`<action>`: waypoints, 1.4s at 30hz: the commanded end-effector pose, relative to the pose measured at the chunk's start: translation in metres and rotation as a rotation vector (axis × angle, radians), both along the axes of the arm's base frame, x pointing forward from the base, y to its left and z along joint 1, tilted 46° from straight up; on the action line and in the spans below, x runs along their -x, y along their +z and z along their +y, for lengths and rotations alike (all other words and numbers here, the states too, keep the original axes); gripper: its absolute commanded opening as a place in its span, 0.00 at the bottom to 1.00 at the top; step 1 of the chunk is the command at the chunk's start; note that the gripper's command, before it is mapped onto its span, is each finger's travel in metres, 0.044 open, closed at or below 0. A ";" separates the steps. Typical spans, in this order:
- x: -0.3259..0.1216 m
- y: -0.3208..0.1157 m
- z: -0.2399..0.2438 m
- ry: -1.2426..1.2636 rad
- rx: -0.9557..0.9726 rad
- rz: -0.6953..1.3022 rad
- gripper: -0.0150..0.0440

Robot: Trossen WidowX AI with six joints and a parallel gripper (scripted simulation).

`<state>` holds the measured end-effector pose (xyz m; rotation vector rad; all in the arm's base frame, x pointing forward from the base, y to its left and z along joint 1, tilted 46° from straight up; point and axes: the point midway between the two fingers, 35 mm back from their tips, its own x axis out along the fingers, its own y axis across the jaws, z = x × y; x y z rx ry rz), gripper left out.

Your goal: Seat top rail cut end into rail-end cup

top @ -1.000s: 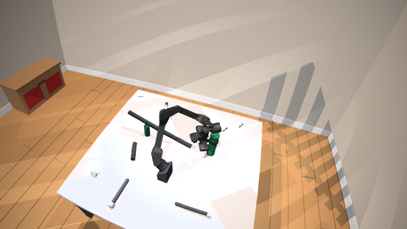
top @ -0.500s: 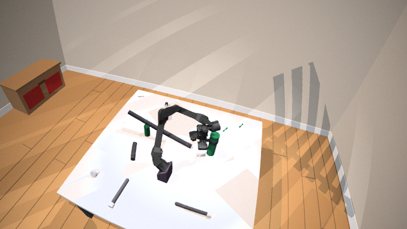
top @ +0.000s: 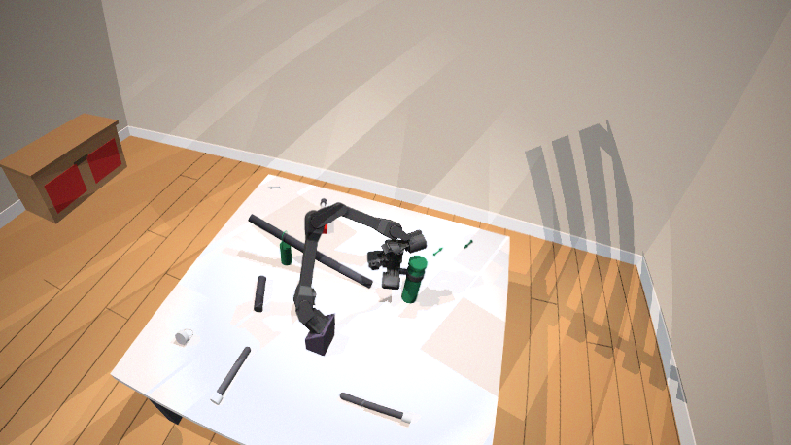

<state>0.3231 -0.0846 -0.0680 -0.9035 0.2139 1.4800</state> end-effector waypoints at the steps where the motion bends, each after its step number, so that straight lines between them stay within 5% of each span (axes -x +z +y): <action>1: -0.003 0.001 0.002 -0.030 -0.003 0.024 0.25; 42: -0.019 0.003 0.006 -0.159 0.014 0.149 0.25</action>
